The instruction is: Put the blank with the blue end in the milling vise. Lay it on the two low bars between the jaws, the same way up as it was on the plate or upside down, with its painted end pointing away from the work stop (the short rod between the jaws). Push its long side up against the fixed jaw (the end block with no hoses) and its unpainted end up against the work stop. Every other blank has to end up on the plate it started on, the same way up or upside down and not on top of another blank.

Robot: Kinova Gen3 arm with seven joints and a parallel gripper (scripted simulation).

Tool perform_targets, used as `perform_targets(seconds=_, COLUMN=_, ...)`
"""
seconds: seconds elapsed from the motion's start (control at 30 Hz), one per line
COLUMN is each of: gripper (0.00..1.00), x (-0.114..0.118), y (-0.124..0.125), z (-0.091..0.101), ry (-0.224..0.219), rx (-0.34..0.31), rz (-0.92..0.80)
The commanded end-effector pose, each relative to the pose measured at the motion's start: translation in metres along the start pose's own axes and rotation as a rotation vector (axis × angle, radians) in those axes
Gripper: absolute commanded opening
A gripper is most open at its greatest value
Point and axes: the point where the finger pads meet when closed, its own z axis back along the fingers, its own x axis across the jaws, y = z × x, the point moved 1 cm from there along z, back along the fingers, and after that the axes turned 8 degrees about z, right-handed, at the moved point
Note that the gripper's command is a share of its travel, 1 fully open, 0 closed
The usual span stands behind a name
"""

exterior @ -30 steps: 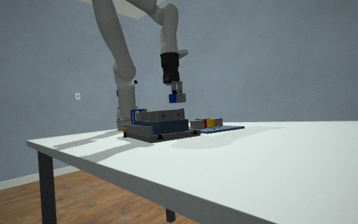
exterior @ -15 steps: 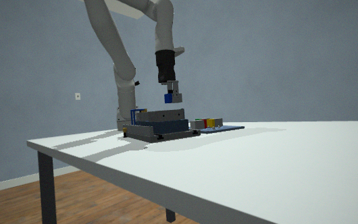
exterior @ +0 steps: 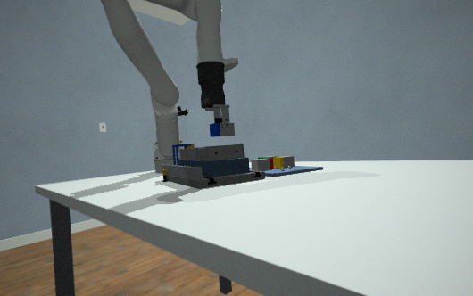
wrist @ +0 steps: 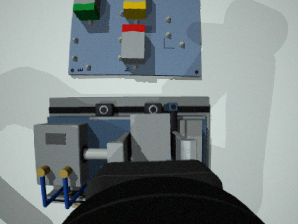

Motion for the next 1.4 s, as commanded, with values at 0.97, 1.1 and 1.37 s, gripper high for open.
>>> perform_targets(seconds=0.97, gripper=0.00, x=0.030, y=-0.052, z=0.001, ry=-0.001, rx=0.011, rz=-0.018)
perform_targets(seconds=1.1, gripper=0.00, x=0.030, y=-0.052, z=0.001, ry=-0.001, rx=0.013, rz=-0.021)
perform_targets(seconds=1.37, gripper=0.00, x=0.029, y=-0.050, z=0.001, ry=-0.001, rx=0.013, rz=-0.021)
